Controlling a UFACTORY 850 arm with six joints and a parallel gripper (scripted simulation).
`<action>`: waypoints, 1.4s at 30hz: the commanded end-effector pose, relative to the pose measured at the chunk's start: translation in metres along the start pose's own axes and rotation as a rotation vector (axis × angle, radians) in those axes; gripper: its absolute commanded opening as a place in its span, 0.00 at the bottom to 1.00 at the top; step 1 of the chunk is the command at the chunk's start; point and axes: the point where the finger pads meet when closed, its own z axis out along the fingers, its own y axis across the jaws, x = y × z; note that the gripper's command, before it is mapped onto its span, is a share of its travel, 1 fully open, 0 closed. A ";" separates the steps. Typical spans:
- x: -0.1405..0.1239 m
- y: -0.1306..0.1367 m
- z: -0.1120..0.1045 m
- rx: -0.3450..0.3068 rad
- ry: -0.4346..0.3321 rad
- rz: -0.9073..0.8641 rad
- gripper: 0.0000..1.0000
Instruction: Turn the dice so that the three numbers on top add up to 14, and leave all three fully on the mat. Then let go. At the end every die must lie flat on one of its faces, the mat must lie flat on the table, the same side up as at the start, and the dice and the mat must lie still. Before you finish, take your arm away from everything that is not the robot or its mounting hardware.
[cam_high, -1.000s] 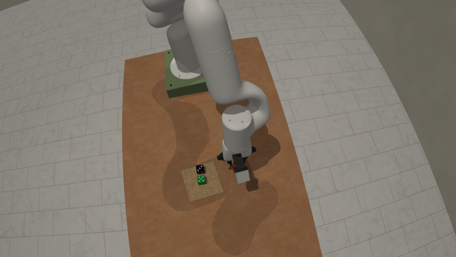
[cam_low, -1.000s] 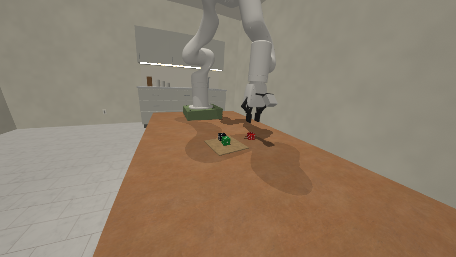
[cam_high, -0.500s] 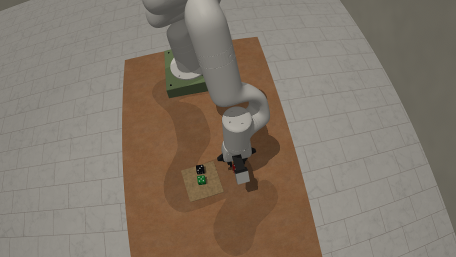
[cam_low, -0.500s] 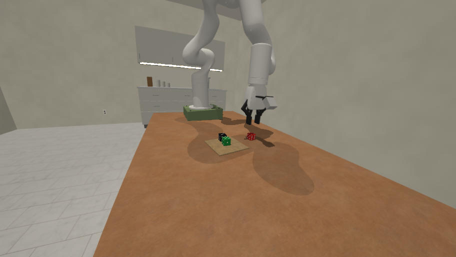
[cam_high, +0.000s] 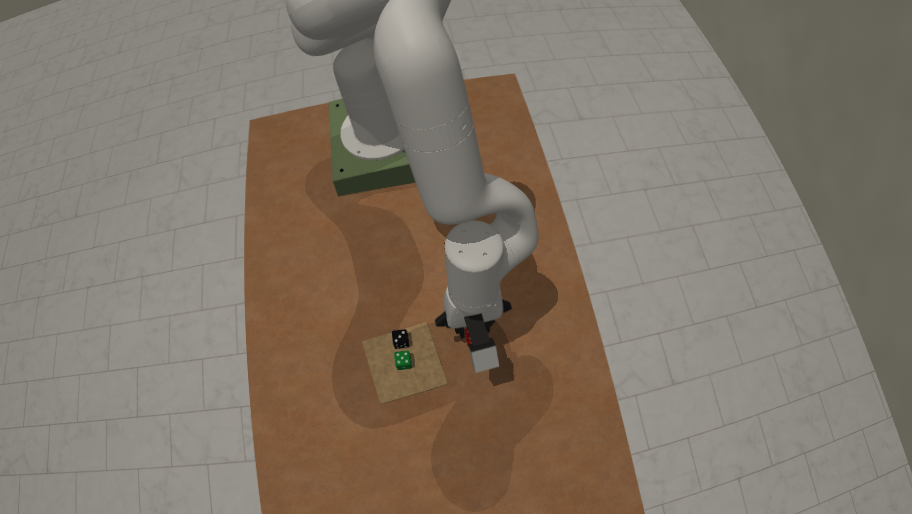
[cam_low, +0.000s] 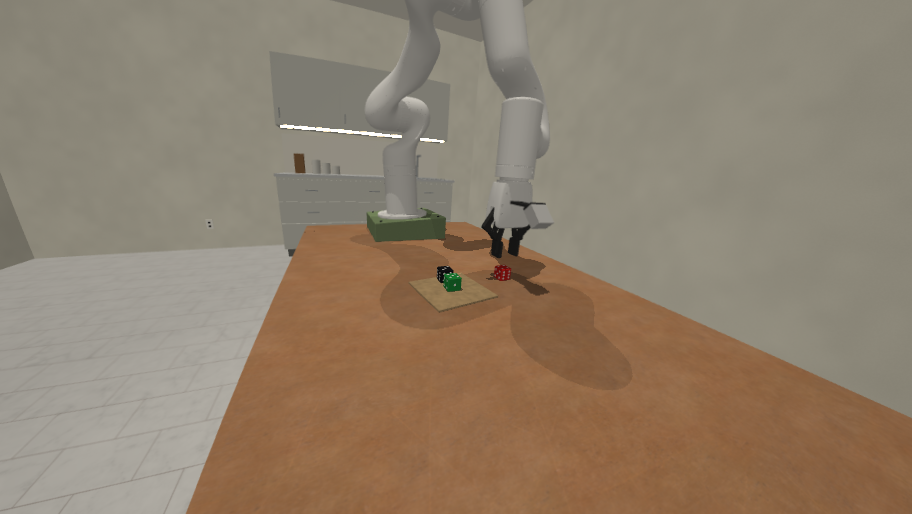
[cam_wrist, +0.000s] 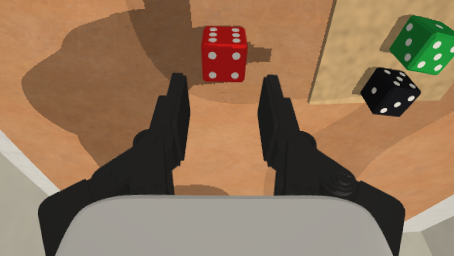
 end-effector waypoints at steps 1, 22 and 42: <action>0.001 0.000 0.005 0.000 0.002 0.000 0.47; 0.002 0.000 0.021 0.000 0.002 0.000 0.47; 0.002 0.000 0.022 0.000 0.002 0.000 0.47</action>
